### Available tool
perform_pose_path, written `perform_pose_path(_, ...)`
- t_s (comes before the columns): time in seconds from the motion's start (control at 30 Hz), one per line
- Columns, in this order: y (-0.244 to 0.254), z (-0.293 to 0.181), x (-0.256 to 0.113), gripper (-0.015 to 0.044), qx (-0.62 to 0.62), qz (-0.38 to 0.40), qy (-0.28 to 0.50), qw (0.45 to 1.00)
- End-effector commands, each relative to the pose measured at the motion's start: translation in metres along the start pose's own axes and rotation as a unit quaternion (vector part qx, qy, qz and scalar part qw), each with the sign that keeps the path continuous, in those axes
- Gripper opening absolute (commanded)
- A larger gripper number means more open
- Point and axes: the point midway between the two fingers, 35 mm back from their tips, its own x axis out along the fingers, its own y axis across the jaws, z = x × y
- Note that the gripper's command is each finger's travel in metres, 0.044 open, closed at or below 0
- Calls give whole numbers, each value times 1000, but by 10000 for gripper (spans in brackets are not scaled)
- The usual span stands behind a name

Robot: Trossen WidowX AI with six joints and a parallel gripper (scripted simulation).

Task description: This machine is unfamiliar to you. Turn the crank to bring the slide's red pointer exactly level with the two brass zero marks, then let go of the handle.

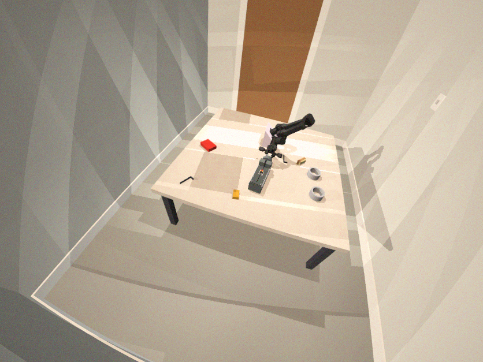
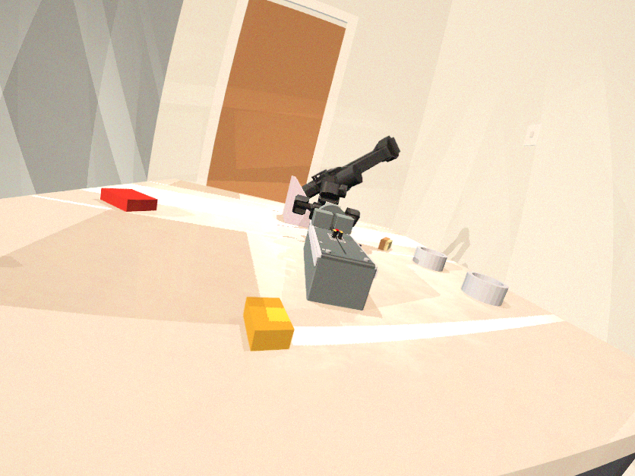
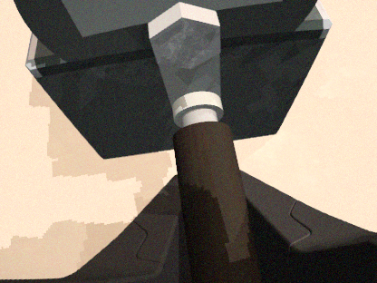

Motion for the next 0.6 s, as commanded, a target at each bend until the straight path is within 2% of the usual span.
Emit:
perform_pose_path(0.0,9,0,0,0,-6,13,3,1000)
perform_pose_path(0.57,15,1,-2,0,-6,14,3,1000)
